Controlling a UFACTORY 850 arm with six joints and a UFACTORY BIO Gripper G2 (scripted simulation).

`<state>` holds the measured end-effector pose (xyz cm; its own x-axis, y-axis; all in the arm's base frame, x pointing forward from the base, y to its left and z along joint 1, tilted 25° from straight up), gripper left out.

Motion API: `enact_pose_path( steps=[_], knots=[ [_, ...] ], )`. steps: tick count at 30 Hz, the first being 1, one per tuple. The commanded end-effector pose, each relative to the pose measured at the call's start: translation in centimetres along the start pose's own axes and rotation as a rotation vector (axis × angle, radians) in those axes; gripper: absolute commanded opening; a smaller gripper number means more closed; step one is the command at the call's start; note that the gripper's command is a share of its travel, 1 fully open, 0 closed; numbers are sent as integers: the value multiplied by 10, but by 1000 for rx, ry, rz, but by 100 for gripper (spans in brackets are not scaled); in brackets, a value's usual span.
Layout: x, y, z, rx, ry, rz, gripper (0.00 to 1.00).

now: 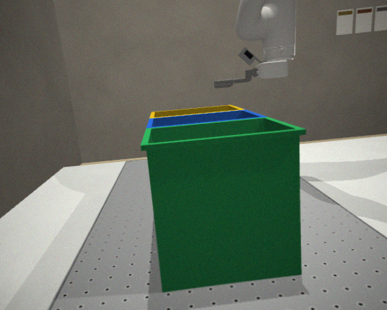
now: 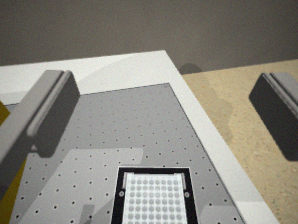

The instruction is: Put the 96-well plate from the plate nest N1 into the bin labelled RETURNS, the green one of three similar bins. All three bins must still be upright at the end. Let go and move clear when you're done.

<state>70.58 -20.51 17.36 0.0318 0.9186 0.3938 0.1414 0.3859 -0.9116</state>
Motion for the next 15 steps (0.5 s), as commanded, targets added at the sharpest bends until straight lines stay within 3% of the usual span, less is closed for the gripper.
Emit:
enact_pose_path(
  steps=[1,15],
  knots=[
    [0,-1,-1,-2,0,1,37],
    [0,19,-1,-2,0,1,37]
  ],
)
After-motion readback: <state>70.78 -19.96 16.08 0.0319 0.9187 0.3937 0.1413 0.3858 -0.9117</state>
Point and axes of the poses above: the point midway between the two finger pads, its own z axis back along the fingers, its own x axis across the jaws, y = z × x, the point moved 1 cm from there along z, back along the fingers, and after that the axes turned 1 degree about z, right-handed, at the moved point
